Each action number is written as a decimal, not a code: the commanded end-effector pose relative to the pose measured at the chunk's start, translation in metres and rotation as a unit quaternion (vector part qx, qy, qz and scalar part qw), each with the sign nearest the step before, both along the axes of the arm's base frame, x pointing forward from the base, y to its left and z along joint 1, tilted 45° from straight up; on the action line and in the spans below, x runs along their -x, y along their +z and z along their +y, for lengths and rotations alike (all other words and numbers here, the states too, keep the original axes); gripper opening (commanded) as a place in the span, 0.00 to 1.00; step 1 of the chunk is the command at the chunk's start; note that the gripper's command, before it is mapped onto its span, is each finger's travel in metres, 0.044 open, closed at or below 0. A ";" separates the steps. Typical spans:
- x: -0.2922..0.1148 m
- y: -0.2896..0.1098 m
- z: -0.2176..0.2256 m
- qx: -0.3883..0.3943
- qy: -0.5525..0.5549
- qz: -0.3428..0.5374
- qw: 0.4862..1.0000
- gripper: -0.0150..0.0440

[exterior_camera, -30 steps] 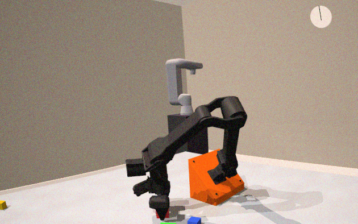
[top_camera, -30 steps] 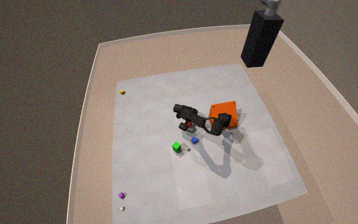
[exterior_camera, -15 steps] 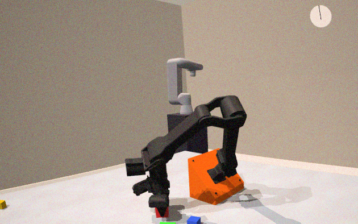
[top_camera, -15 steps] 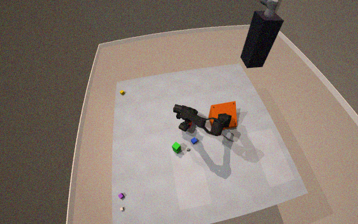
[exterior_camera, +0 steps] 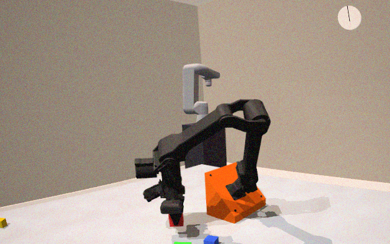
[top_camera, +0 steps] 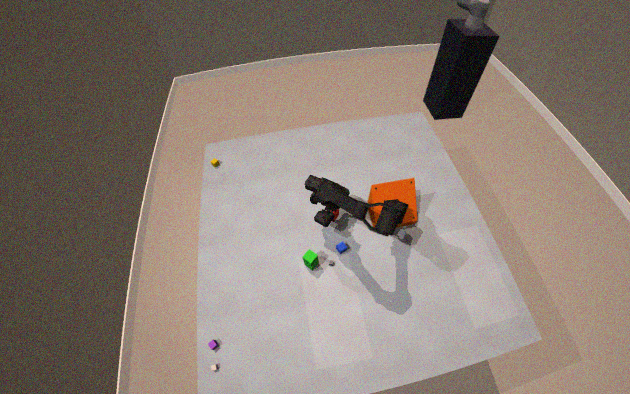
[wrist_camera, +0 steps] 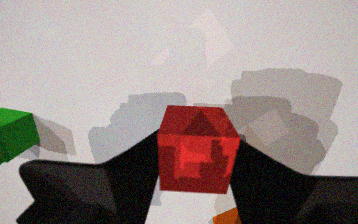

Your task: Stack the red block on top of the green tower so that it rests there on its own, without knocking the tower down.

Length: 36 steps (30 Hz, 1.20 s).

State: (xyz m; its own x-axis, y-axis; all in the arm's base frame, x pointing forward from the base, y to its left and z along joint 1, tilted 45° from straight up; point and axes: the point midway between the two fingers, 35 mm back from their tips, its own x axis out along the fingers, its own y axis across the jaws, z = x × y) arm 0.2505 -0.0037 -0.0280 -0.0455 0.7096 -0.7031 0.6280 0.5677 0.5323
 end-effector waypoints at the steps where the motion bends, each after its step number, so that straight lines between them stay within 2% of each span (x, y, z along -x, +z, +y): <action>1: -0.003 0.015 -0.016 0.004 0.001 -0.006 1.000 0.25; 12: -0.005 0.054 -0.055 0.005 0.001 -0.006 1.000 0.25; 20: -0.005 0.057 -0.058 0.005 0.001 -0.006 1.000 0.25; 36: -0.073 0.109 -0.012 0.020 0.000 -0.013 1.000 0.25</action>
